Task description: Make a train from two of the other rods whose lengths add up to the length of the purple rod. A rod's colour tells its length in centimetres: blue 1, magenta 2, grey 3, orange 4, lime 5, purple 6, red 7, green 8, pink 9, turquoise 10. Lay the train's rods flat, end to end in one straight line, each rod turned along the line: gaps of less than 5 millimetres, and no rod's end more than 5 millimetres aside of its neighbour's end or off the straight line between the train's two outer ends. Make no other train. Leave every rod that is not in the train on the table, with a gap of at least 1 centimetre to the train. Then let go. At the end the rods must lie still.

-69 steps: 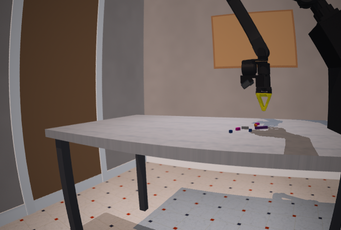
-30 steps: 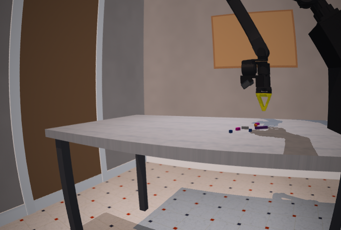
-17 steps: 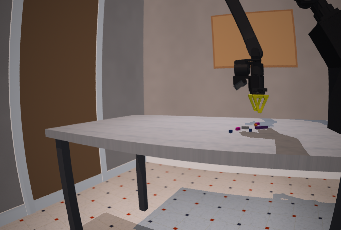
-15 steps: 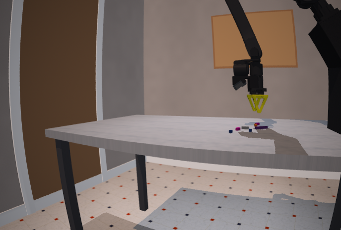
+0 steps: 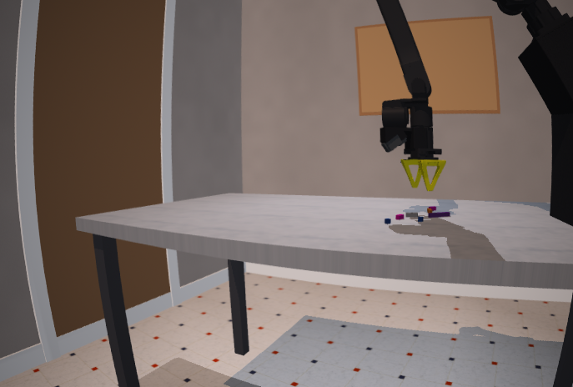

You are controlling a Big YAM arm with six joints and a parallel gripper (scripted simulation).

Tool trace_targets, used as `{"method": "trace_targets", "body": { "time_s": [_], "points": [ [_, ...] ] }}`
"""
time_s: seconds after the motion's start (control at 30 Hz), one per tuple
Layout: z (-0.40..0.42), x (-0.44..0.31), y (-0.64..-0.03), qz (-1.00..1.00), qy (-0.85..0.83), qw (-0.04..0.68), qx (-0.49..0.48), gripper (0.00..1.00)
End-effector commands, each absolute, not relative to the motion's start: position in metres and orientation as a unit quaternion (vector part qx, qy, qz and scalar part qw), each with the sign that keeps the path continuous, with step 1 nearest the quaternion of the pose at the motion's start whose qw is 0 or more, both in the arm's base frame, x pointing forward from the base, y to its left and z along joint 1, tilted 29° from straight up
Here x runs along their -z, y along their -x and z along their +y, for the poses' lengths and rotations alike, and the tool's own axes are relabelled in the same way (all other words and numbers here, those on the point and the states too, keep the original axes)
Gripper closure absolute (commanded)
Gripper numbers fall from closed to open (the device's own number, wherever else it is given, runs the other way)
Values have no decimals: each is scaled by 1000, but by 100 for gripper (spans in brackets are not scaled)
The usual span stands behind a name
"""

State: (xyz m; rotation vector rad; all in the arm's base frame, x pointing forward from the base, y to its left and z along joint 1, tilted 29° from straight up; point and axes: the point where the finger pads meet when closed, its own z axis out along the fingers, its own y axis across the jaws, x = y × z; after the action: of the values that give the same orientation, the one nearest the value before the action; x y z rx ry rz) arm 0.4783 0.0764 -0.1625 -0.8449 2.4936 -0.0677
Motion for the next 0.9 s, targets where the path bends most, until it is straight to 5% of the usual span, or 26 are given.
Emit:
{"method": "trace_targets", "body": {
  "time_s": [0.0, 0.87],
  "points": [
    [74, 168, -472, 913, 330, 238, 27, 0],
    [133, 128, -507, 820, 509, 248, 81, 0]
  ]
}}
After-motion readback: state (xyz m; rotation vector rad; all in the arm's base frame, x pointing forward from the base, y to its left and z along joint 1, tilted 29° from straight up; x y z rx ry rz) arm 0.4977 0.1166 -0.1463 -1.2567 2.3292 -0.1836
